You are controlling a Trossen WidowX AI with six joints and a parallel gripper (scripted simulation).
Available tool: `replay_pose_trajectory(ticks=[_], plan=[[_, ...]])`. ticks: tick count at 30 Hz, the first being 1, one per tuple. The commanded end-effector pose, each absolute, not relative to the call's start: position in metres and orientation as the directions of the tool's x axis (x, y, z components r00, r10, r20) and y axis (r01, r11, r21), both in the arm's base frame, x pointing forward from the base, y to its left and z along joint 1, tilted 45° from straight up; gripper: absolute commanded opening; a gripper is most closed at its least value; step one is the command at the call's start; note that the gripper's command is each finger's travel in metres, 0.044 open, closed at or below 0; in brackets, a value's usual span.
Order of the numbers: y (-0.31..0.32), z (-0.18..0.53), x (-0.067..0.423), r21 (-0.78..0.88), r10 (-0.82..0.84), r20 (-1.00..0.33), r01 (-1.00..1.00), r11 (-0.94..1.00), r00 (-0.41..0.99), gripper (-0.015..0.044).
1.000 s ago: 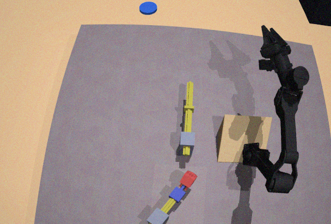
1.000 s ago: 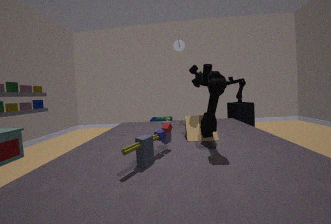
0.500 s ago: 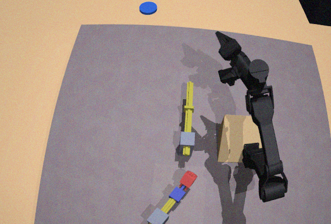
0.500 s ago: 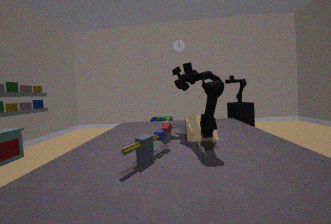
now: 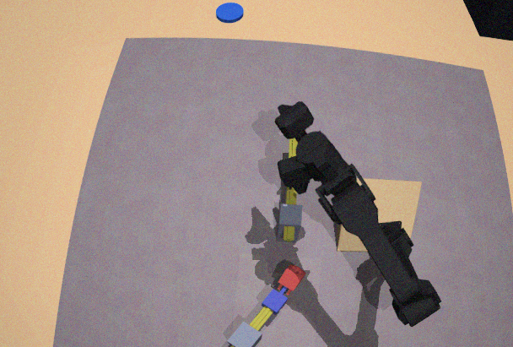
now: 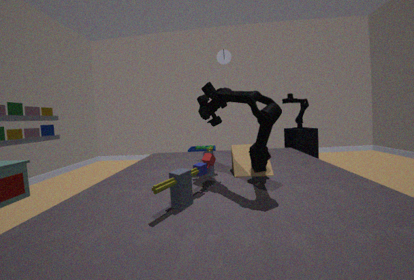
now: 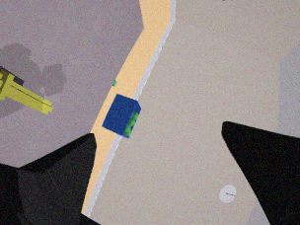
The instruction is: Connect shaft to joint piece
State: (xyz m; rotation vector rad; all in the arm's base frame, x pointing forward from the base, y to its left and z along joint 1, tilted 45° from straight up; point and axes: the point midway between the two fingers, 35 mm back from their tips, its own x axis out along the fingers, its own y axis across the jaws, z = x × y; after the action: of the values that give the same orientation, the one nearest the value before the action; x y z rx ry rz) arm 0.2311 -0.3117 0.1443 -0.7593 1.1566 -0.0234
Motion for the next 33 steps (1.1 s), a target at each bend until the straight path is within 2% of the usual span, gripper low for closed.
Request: replay_pose_trajectory(ticks=[1, 9, 17, 24, 33], plan=[[-0.277, 0.152, 0.244, -0.475, -0.333, -0.859, -0.361, 0.803, 0.390, 0.0440], [-0.176, 0.173, 0.251, -0.275, -0.206, -0.956, -0.388, 0.880, 0.210, 0.0440], [-0.089, 0.210, 0.212, -0.189, -0.215, -0.977, -0.409, 0.893, -0.018, 0.0440], [-0.083, 0.211, 0.207, -0.169, -0.205, -0.978, -0.423, 0.890, -0.040, 0.0440], [-0.072, 0.181, 0.204, 0.083, 0.035, -0.995, -0.554, 0.828, -0.095, 0.0440]])
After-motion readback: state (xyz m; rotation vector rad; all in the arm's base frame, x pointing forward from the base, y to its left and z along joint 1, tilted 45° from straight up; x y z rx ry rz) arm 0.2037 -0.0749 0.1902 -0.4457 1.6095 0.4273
